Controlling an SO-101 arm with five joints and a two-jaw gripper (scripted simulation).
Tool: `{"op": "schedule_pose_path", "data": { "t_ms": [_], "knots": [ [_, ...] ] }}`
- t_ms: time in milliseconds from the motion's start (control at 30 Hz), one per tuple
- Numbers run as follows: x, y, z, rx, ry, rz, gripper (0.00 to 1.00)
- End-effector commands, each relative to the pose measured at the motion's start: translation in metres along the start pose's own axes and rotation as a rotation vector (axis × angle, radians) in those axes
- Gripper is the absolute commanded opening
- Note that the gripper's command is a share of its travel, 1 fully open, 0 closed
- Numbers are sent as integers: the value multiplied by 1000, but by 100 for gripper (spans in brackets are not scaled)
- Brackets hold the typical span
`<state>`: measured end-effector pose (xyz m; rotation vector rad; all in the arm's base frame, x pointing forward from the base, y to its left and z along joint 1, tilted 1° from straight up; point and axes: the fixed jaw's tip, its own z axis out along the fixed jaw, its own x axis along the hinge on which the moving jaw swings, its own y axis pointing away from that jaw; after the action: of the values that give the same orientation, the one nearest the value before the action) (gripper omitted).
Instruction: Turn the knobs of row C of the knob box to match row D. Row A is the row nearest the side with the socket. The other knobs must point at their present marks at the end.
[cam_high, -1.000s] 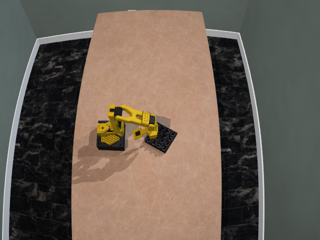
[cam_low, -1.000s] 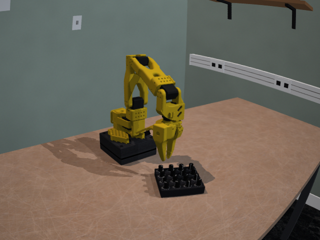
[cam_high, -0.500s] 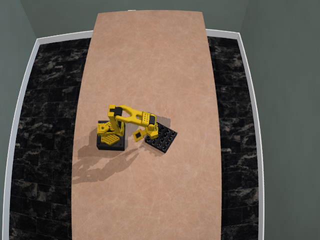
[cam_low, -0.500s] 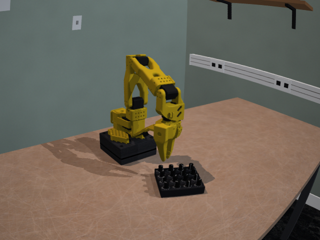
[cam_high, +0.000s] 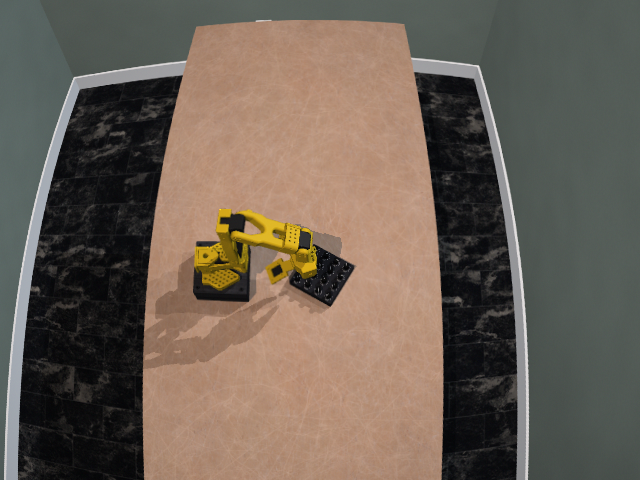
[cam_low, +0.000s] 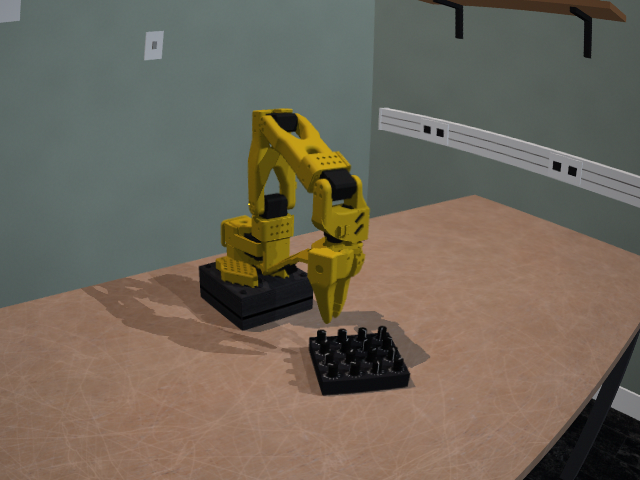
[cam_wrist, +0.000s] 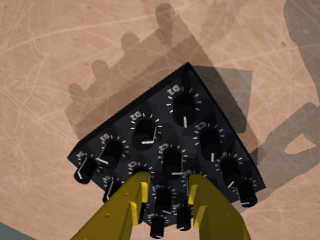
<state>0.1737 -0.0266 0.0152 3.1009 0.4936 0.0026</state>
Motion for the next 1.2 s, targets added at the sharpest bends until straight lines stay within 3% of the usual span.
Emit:
{"op": "schedule_pose_path", "data": {
  "t_ms": [0, 533, 1167],
  "knots": [
    [7, 4, -2, -1, 6, -2, 10],
    [37, 18, -1, -1, 6, -2, 10],
    [40, 19, -1, -1, 6, -2, 10]
  ]
}}
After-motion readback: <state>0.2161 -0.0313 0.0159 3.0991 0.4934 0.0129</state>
